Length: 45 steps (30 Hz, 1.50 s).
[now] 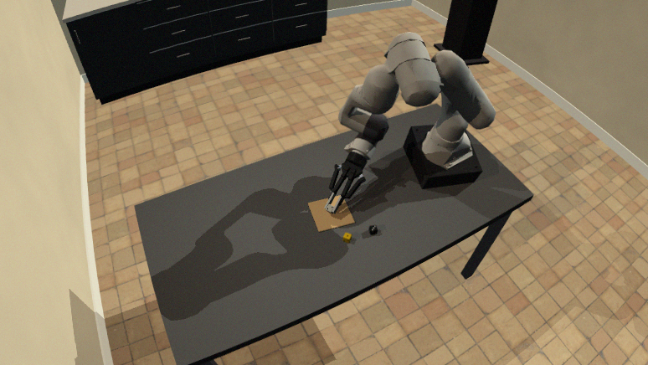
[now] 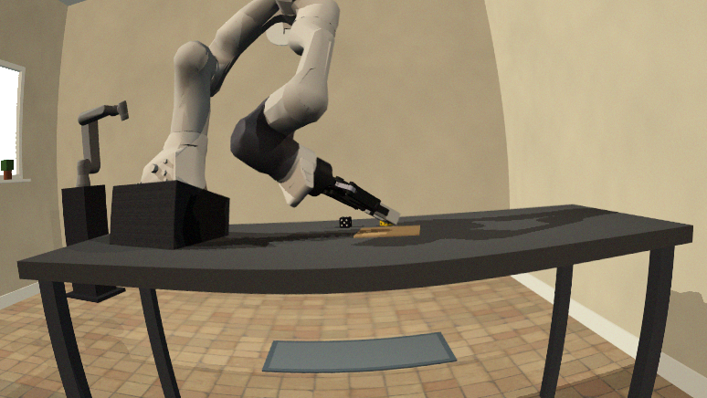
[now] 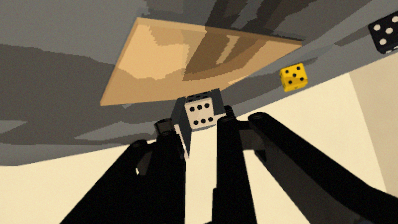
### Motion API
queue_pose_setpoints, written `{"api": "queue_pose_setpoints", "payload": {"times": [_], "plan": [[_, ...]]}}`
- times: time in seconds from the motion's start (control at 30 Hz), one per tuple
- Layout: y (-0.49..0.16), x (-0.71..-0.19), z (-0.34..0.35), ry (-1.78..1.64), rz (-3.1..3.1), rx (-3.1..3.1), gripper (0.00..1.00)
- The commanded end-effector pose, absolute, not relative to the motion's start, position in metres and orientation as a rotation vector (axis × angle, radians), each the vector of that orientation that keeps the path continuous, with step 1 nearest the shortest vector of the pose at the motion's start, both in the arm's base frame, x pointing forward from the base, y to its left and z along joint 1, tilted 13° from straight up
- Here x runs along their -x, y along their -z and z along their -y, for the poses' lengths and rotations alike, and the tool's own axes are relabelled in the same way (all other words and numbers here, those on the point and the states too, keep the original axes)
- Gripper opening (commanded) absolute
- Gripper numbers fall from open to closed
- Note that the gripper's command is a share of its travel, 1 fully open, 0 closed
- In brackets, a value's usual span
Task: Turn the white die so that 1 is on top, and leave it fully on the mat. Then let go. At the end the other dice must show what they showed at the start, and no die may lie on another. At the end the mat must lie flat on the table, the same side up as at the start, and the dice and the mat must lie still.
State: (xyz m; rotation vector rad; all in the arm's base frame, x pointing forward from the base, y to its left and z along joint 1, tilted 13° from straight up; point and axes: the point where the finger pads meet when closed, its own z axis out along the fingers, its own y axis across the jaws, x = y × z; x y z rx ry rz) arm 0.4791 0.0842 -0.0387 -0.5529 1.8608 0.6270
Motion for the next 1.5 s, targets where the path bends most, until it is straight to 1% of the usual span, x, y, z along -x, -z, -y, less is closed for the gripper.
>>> {"api": "queue_pose_setpoints", "payload": {"times": [0.0,1.47], "plan": [[0.0376,-0.4814,-0.0841,-0.616,-1.849,0.561,0.13],[0.0417,-0.4815,-0.0851,-0.616,-1.849,0.561,0.13]]}}
